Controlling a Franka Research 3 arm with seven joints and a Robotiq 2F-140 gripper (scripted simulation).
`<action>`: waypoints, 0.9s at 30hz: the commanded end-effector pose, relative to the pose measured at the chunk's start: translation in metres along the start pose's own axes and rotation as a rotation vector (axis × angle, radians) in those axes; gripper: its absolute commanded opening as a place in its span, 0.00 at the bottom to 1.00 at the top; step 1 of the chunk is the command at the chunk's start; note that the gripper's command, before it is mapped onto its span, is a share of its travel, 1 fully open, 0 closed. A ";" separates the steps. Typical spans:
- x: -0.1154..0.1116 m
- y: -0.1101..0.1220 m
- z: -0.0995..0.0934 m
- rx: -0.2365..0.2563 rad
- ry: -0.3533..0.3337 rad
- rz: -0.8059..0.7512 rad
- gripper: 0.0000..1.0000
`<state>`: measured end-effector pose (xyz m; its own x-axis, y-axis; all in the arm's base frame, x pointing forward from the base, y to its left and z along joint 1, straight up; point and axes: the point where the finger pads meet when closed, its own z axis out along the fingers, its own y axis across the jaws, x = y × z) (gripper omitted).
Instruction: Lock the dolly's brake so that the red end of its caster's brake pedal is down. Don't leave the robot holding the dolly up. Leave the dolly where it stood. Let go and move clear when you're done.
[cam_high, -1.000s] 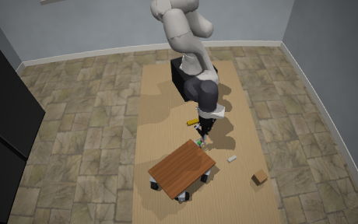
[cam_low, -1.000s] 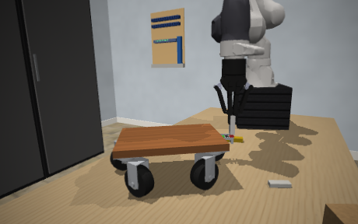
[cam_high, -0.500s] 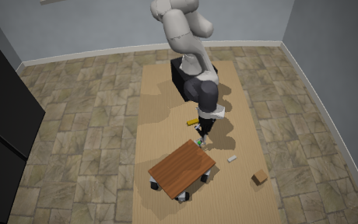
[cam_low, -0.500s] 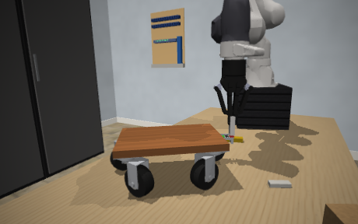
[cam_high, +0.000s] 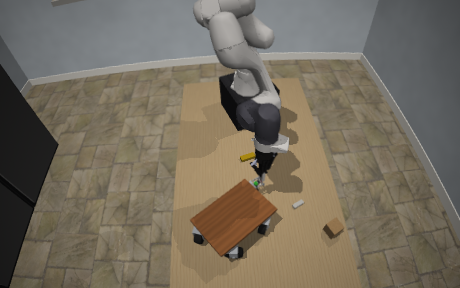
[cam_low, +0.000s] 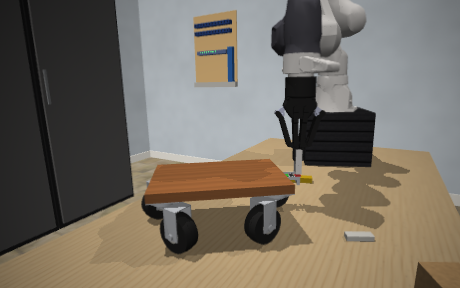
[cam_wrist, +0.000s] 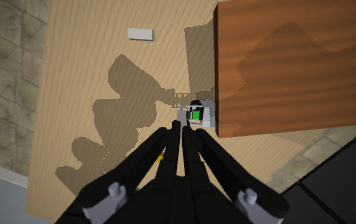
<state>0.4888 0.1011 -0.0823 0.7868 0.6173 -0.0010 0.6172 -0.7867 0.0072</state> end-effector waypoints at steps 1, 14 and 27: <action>0.000 0.000 0.001 0.000 0.000 -0.005 0.00; 0.000 0.000 0.001 0.000 0.000 -0.005 0.00; 0.000 0.000 0.004 0.000 0.000 -0.005 0.00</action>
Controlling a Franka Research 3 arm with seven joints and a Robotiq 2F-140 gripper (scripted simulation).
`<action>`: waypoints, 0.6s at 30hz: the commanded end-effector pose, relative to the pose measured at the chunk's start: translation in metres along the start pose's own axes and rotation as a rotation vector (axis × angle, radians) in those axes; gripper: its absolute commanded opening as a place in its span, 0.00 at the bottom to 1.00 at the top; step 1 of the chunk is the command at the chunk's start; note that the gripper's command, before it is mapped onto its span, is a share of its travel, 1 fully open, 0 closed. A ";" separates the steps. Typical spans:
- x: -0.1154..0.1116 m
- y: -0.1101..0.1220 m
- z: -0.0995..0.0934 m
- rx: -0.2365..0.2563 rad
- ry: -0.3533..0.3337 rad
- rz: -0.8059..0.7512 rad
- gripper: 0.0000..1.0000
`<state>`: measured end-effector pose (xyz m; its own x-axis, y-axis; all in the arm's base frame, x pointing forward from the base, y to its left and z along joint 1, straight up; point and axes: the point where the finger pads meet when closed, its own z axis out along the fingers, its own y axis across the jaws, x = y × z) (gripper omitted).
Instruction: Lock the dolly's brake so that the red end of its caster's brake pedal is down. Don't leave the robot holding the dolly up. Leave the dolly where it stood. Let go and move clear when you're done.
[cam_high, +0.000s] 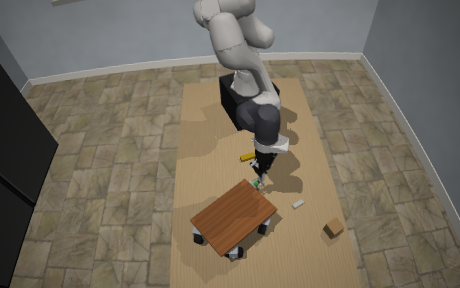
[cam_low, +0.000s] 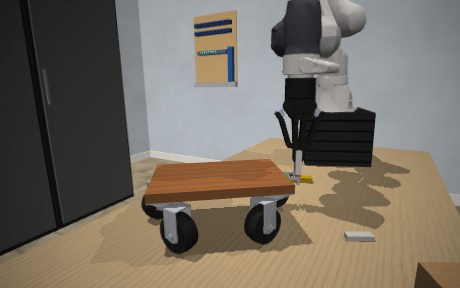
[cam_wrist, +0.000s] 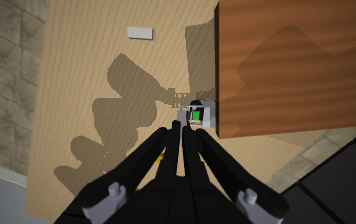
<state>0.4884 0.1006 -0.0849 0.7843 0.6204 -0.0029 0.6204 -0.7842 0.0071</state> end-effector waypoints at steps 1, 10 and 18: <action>0.001 0.000 0.002 0.000 0.002 -0.001 0.00; 0.001 0.000 0.005 0.000 0.002 -0.001 0.00; 0.001 0.000 0.006 0.000 0.002 -0.001 0.00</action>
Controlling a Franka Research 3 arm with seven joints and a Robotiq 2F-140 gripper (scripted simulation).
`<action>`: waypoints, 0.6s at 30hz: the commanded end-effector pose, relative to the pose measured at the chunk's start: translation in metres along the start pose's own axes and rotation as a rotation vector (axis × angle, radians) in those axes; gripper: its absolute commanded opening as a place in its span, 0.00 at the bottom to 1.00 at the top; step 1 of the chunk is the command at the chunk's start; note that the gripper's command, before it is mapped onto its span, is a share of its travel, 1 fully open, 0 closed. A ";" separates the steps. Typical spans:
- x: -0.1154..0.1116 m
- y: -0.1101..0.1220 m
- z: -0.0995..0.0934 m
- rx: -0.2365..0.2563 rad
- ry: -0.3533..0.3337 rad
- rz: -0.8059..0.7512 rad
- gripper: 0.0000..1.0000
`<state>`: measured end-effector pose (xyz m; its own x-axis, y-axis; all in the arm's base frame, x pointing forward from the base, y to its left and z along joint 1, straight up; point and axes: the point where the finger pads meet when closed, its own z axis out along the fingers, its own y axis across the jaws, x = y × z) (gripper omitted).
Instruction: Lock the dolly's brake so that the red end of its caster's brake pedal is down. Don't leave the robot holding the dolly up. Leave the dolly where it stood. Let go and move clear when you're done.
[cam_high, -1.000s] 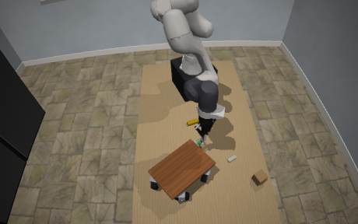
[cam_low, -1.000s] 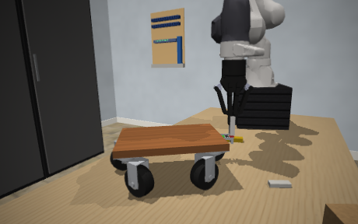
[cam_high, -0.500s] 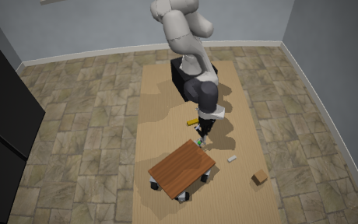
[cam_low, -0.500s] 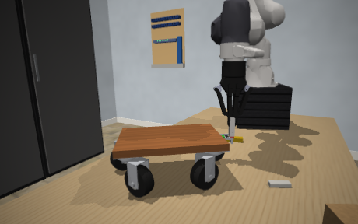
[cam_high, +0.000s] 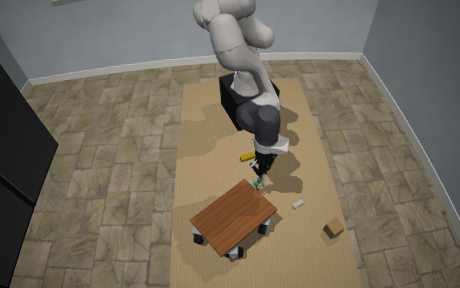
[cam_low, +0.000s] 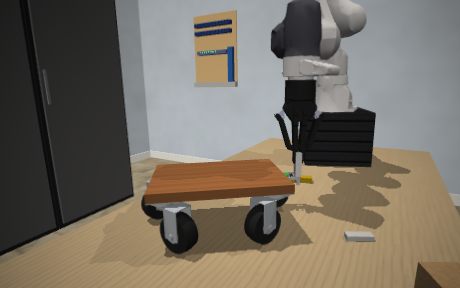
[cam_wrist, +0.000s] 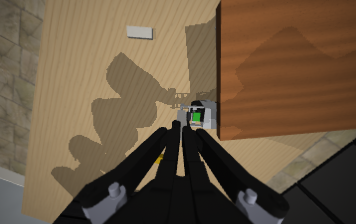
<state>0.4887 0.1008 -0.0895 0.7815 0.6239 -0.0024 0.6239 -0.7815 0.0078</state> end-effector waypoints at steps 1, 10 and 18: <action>0.000 0.000 0.001 0.001 0.001 0.004 0.00; 0.000 0.000 0.003 0.001 0.001 0.004 0.00; 0.000 0.000 0.005 0.001 0.001 0.004 0.00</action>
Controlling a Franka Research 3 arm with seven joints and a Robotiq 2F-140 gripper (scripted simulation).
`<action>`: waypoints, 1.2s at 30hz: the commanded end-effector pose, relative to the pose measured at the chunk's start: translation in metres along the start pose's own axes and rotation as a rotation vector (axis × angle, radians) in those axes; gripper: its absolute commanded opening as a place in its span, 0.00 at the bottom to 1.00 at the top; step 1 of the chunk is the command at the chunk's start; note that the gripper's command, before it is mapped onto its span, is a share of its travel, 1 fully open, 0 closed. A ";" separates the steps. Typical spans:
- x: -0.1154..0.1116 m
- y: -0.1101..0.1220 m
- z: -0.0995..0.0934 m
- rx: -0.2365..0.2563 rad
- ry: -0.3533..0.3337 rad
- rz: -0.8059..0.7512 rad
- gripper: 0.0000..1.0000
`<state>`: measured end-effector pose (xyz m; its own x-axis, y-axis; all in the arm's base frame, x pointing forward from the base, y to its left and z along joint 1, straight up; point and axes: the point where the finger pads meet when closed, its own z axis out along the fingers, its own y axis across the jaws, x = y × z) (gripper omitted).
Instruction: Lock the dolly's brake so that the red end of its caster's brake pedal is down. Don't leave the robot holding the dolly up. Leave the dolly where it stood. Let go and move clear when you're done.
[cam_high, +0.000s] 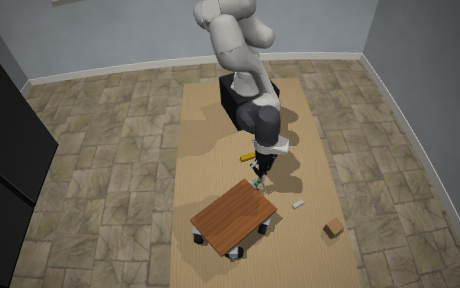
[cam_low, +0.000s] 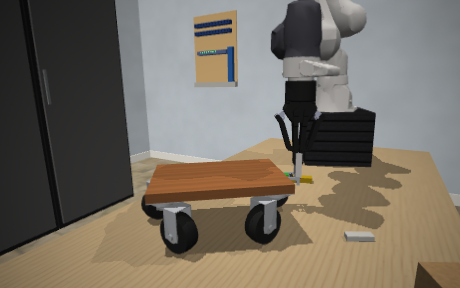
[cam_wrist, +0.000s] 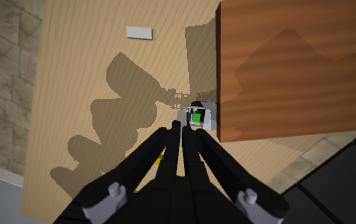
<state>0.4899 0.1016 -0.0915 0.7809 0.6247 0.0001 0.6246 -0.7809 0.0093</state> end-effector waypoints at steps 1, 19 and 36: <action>-0.001 0.000 0.003 0.003 -0.001 0.005 0.00; -0.001 0.000 0.000 0.003 -0.001 0.005 0.00; -0.001 0.000 -0.066 0.003 -0.001 0.005 0.00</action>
<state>0.4937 0.1047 -0.0366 0.8029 0.5959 0.0167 0.5957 -0.8031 0.0159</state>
